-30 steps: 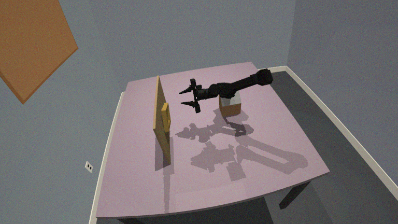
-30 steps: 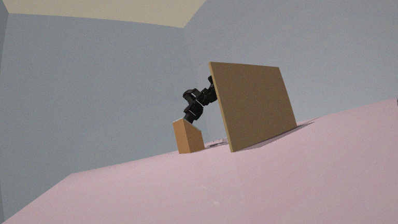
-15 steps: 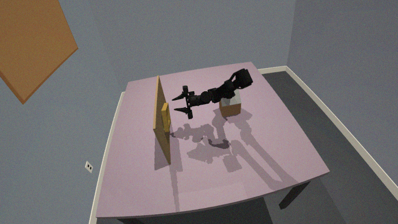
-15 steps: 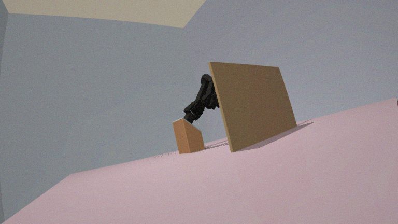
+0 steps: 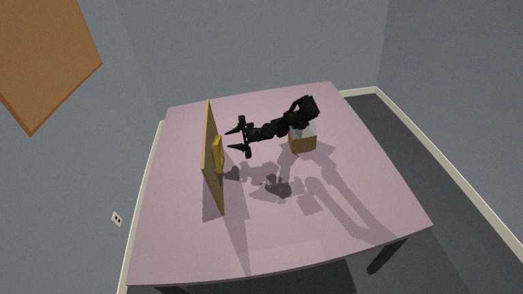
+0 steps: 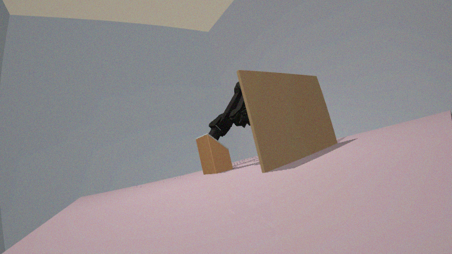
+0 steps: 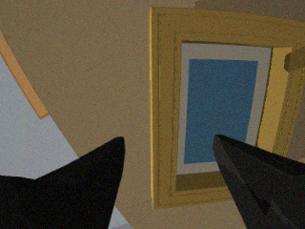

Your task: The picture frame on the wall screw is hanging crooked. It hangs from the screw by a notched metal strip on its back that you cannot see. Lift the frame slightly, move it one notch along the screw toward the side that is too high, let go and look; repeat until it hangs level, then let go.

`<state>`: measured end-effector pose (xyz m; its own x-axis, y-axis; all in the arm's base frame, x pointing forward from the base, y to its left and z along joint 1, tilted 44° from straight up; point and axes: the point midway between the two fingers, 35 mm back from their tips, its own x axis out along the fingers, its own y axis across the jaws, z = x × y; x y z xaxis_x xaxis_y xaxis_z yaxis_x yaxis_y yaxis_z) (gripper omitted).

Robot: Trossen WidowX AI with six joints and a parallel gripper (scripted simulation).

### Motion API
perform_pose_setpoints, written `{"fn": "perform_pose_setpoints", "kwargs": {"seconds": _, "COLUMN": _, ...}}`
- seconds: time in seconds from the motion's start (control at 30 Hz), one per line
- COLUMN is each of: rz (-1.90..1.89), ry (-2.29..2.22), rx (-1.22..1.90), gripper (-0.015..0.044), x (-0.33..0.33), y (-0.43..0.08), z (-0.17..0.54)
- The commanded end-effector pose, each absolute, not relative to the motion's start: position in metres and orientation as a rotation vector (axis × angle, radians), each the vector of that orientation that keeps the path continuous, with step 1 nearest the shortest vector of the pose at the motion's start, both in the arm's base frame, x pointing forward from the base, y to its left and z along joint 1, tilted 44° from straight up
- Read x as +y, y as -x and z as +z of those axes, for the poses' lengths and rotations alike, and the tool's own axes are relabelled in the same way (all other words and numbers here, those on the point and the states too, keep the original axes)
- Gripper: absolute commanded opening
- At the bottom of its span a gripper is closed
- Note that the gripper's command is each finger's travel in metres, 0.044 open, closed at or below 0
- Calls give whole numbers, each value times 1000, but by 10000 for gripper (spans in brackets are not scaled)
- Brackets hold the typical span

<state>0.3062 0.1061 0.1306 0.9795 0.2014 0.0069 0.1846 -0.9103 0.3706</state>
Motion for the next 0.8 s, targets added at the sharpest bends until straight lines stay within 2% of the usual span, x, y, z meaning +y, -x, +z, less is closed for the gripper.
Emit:
{"fn": "perform_pose_setpoints", "kwargs": {"seconds": 0.0, "rz": 68, "ry": -2756, "rx": 271, "gripper": 260, "x": 106, "y": -308, "z": 132}}
{"fn": "perform_pose_setpoints", "kwargs": {"seconds": 0.77, "rz": 70, "ry": -2756, "rx": 270, "gripper": 260, "x": 113, "y": -344, "z": 133}}
